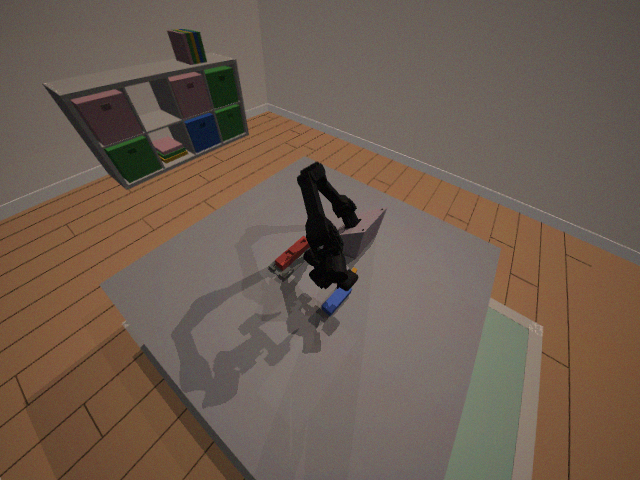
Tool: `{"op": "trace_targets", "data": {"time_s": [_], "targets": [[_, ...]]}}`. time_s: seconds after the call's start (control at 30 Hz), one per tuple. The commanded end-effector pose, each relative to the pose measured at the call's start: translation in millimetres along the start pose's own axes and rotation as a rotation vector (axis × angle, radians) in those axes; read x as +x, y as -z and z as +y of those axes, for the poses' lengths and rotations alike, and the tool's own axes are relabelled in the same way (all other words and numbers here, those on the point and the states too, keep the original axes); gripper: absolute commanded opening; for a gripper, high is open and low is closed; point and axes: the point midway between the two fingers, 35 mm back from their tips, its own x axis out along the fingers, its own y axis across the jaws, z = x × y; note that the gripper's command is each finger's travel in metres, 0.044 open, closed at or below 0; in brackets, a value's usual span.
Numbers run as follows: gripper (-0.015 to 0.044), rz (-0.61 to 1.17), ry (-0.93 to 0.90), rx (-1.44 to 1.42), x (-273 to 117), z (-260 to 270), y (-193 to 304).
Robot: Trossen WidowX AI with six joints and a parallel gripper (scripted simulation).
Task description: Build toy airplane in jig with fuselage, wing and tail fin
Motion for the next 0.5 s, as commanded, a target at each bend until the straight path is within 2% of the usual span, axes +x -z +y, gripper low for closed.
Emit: {"op": "trace_targets", "data": {"time_s": [0.0, 0.27, 0.4, 0.47], "targets": [[0.0440, 0.003, 0.008, 0.006, 8.7, 48.2, 9.7], [0.0440, 0.003, 0.008, 0.006, 11.3, 49.4, 9.8], [0.0440, 0.003, 0.009, 0.006, 49.7, 48.7, 9.9], [0.0440, 0.003, 0.009, 0.007, 52.1, 48.6, 10.0]]}}
